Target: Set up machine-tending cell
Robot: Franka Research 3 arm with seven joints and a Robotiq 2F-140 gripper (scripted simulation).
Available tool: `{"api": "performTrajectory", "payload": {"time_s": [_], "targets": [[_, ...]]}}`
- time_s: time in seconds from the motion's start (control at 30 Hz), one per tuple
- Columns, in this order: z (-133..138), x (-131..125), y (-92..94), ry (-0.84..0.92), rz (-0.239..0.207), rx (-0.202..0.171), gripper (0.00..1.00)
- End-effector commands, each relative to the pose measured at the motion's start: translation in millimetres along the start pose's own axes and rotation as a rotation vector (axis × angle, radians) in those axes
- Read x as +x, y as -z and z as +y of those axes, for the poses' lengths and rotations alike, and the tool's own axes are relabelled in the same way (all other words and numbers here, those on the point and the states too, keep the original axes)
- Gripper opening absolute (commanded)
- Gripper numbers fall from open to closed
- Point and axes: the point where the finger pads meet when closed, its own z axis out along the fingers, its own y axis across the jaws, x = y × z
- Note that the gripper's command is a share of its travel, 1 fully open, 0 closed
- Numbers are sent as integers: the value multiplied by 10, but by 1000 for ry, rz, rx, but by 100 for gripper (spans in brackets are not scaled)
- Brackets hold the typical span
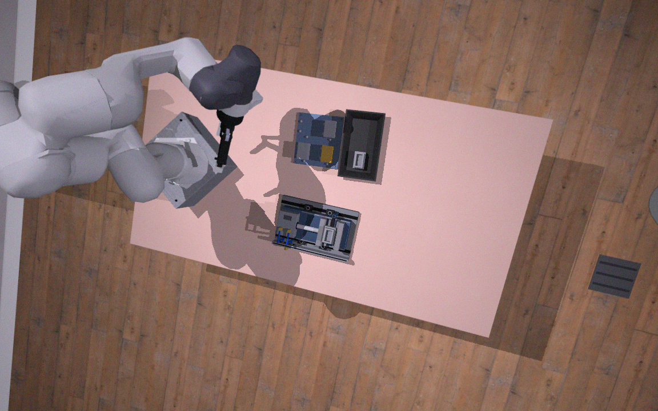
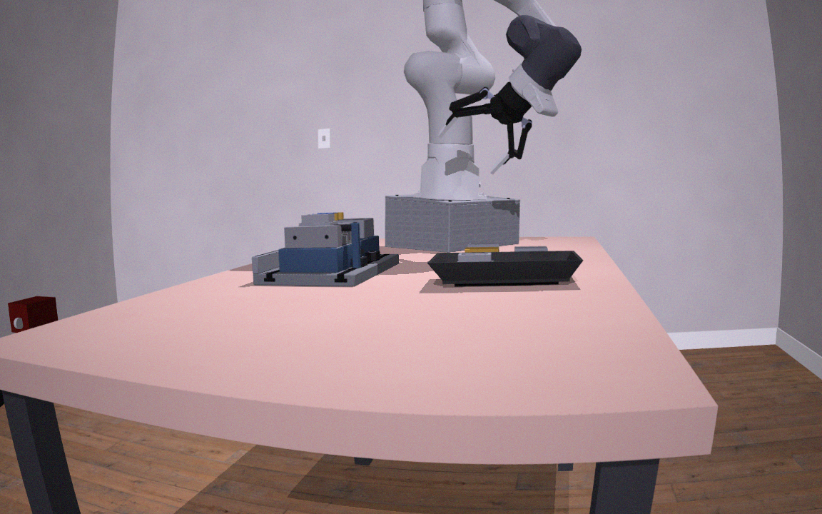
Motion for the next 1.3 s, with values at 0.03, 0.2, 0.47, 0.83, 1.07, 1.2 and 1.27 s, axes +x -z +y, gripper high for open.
{"api": "performTrajectory", "payload": {"time_s": [0.03, 0.2, 0.47, 0.83, 1.07, 1.2, 1.27], "targets": [[0, 0, 0, 0, 0, 0, 100], [0, 0, 0, 0, 0, 0, 100], [0, 0, 0, 0, 0, 0, 100], [-316, 499, 205, -48, 174, 276, 100], [-409, 748, 399, -81, 272, 410, 100], [-442, 938, 591, -111, 354, 514, 100], [-444, 961, 617, -115, 364, 527, 100]]}}
